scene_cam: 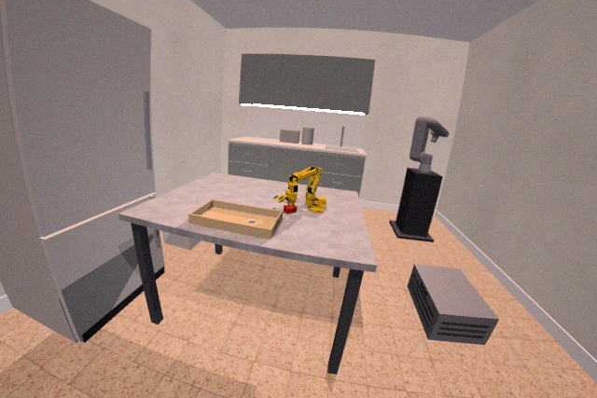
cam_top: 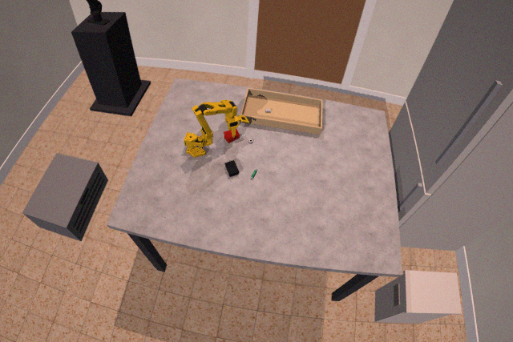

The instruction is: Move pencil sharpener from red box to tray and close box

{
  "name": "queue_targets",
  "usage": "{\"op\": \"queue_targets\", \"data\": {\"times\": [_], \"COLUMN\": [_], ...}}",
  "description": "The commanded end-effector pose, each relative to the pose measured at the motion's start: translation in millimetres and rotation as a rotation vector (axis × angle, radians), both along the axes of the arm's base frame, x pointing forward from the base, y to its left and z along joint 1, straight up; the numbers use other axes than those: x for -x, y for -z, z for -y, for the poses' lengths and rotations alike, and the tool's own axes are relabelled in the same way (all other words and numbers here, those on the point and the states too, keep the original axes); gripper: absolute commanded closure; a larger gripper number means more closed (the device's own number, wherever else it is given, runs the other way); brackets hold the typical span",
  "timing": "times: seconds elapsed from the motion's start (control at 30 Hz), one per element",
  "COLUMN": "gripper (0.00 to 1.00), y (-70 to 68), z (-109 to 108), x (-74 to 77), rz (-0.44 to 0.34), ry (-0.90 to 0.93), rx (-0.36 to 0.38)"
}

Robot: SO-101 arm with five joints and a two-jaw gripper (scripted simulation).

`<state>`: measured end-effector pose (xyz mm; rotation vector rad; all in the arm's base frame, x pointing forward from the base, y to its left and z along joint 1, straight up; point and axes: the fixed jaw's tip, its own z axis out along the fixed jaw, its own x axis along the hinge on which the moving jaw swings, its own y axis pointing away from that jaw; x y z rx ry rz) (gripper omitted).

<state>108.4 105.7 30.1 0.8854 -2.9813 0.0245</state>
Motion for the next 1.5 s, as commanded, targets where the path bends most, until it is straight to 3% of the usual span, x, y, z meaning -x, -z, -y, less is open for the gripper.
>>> {"op": "queue_targets", "data": {"times": [0.0, 1.47], "gripper": [0.76, 0.76], "y": [-3.2, -3.2], "z": [-1.3, -0.4], "x": [-3.6, -2.5], "rz": [0.026, 0.025], "ry": [-0.017, -0.088], "rx": [-0.024, -0.025]}}
